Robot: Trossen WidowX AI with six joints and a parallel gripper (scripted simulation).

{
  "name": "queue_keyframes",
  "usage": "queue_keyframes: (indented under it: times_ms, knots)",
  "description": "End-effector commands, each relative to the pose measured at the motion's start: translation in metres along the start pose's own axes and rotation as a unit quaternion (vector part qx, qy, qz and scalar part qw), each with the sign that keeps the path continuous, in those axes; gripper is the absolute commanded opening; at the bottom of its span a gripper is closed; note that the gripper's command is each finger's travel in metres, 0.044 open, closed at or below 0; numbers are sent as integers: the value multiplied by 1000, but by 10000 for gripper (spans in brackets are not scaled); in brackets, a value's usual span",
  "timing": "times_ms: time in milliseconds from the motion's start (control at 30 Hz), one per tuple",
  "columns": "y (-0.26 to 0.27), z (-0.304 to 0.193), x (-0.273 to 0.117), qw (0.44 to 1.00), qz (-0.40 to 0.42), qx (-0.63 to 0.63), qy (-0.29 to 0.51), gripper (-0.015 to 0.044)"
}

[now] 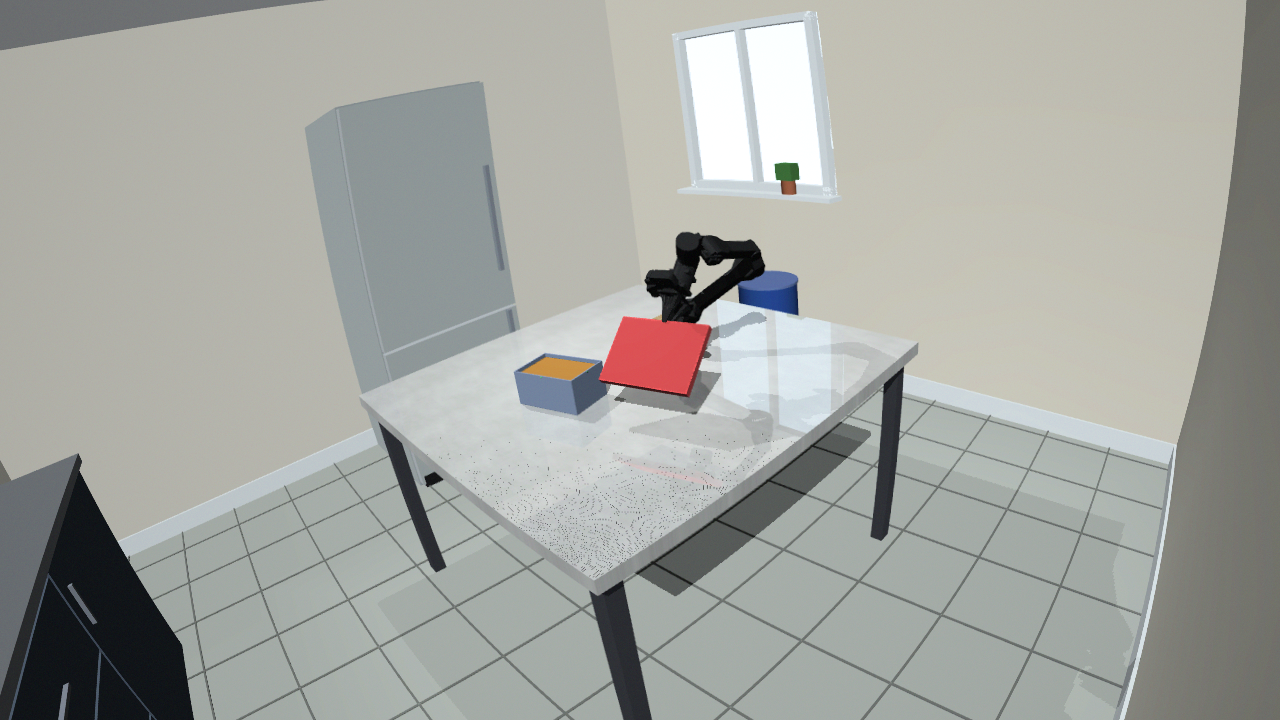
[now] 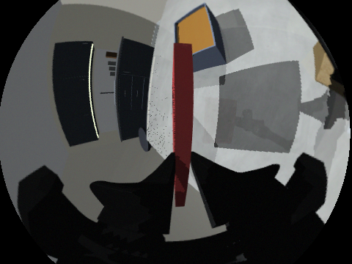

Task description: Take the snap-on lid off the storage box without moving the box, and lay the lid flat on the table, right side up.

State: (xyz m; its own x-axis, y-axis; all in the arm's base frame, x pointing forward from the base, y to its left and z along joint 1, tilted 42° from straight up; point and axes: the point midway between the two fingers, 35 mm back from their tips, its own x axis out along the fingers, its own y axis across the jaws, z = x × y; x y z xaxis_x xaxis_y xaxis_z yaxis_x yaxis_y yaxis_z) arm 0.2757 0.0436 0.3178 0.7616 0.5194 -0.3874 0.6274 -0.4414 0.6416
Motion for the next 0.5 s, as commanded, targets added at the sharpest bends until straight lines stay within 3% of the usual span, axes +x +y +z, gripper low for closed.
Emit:
queue_keyframes:
  times_ms: [0,467]
  knots:
    - [-1,0,1,1000,7,-1,-2,0]
    - [-9,0,8,1000,7,-1,-2,0]
